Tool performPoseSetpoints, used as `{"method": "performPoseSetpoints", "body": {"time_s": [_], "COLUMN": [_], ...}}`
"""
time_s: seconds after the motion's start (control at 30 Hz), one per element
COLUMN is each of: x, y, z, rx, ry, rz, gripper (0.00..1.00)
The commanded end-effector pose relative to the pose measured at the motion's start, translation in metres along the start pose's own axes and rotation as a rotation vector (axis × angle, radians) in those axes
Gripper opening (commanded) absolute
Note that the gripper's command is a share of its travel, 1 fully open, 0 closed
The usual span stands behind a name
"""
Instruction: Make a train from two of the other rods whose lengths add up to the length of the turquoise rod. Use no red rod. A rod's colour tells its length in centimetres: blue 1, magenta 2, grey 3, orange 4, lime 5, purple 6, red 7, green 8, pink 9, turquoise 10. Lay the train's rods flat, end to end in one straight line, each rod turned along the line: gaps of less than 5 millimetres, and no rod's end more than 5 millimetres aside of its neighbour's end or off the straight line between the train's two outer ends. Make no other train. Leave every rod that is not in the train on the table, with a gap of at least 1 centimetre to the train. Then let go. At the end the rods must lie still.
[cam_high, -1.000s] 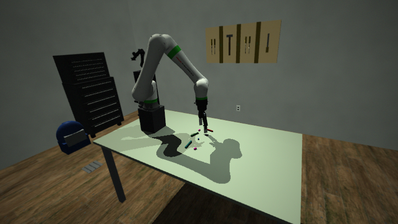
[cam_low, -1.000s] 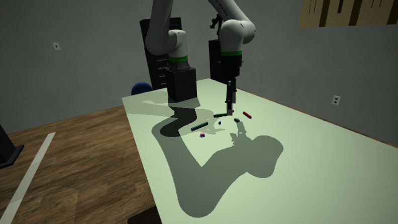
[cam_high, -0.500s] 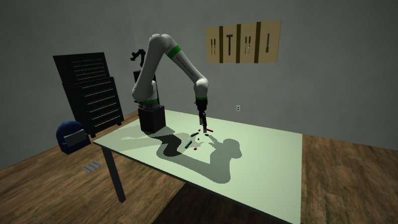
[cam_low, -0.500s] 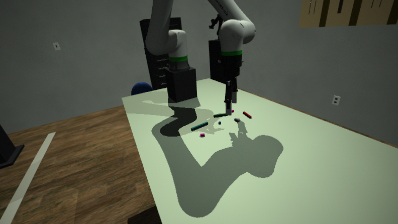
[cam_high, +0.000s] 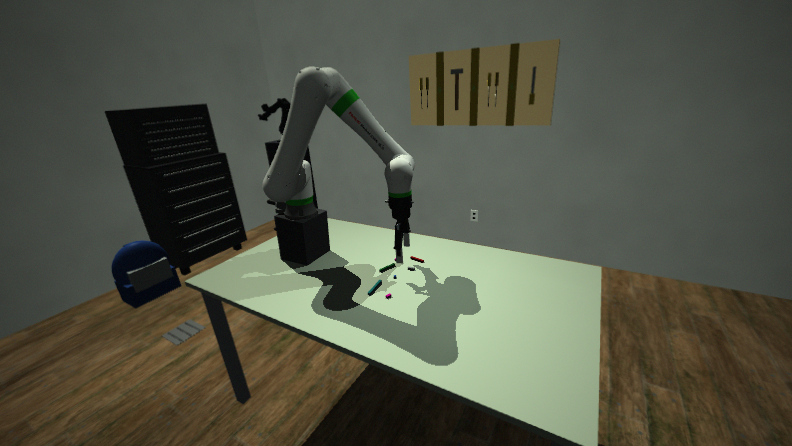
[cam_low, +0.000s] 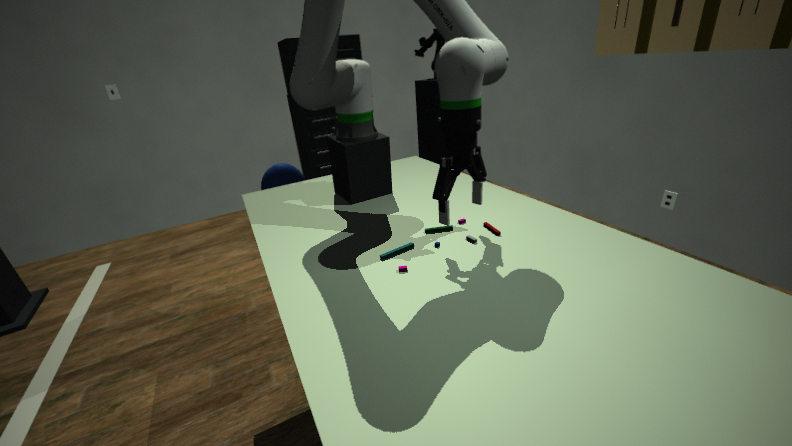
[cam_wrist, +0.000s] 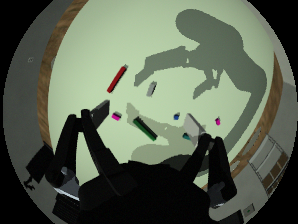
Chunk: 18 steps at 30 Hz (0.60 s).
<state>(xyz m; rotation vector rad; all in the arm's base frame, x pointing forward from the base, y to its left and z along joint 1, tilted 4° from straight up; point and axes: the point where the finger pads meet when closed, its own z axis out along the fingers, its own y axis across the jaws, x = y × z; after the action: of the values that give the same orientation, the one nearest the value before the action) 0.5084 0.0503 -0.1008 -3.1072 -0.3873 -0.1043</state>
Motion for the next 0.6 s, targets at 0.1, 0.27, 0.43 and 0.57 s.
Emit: {"method": "performPoseSetpoints", "body": {"time_s": [0.1,0.27,0.43,0.57], "x": [-0.003,-0.005,-0.007,-0.009], "y": [-0.007,-0.011,-0.014,-0.017], "z": [-0.002,-0.003,-0.003,-0.004], "rx": [-0.018,-0.018,-0.018,-0.017], "ry": [0.004,0.005,0.007,0.008], "rz": [0.264,0.425,0.571,0.698], "gripper": [1.0,1.0,1.0,1.0]}}
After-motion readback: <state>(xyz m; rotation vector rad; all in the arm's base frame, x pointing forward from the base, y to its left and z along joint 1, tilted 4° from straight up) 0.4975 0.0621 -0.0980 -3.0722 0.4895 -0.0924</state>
